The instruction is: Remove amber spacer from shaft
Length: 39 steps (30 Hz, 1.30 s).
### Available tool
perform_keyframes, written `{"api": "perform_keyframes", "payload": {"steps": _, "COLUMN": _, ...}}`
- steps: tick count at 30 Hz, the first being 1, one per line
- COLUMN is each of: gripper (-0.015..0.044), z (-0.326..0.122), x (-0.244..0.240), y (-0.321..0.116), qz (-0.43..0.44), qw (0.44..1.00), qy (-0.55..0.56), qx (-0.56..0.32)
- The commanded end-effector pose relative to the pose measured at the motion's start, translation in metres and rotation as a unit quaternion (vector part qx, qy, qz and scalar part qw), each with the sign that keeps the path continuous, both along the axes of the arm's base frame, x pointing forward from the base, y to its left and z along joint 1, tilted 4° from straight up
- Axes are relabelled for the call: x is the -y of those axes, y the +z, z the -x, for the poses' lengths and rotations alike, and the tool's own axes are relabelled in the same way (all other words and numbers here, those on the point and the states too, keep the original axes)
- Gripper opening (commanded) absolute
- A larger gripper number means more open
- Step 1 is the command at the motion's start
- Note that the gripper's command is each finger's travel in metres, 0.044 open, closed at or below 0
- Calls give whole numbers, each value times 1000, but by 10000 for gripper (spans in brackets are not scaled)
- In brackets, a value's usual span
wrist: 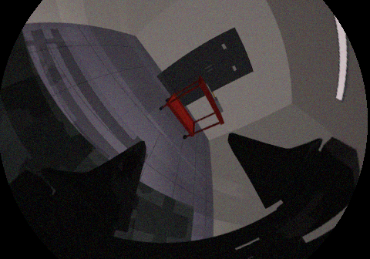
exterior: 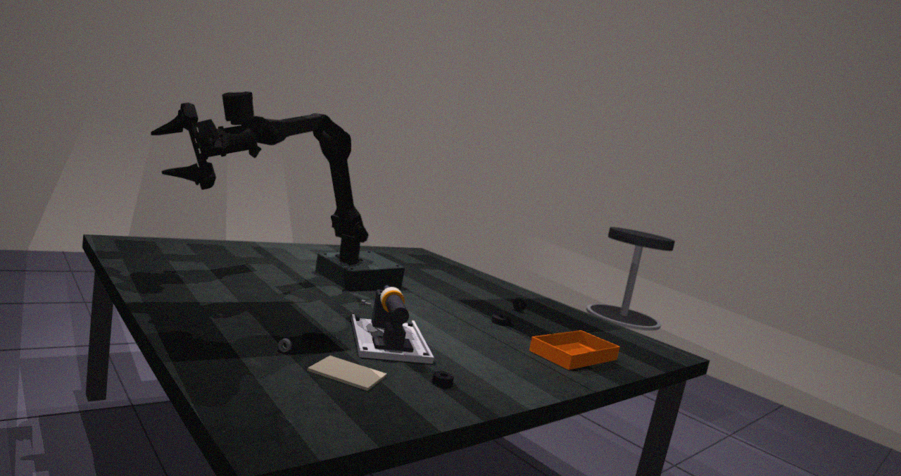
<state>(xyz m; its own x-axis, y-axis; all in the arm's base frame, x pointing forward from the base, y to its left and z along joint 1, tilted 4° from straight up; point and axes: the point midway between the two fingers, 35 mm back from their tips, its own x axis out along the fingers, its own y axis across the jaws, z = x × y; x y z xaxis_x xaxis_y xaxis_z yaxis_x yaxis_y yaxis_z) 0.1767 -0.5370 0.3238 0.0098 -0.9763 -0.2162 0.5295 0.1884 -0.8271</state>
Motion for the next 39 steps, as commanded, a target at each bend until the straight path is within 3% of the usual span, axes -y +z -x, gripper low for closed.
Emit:
{"api": "perform_keyframes", "payload": {"steps": 1, "gripper": 440, "z": -60, "x": -30, "y": -37, "qz": -74, "qw": 995, "qy": 58, "qx": 33}}
{"api": "perform_keyframes", "payload": {"steps": 9, "gripper": 440, "z": -149, "x": -110, "y": -92, "qz": -213, "qw": 965, "qy": 134, "qx": 74}}
{"api": "perform_keyframes", "payload": {"steps": 21, "gripper": 440, "z": -218, "x": -268, "y": -167, "qz": -426, "qw": 888, "qy": 162, "qx": 62}}
{"api": "perform_keyframes", "payload": {"steps": 27, "gripper": 440, "z": -228, "x": -361, "y": -197, "qz": -519, "qw": 843, "qy": 138, "qx": 27}}
{"api": "perform_keyframes", "payload": {"steps": 33, "gripper": 440, "z": -211, "x": -451, "y": -218, "qz": -589, "qw": 803, "qy": 86, "qx": -32}}
{"api": "perform_keyframes", "payload": {"steps": 39, "gripper": 440, "z": -205, "x": -457, "y": -220, "qz": -594, "qw": 800, "qy": 79, "qx": -39}}
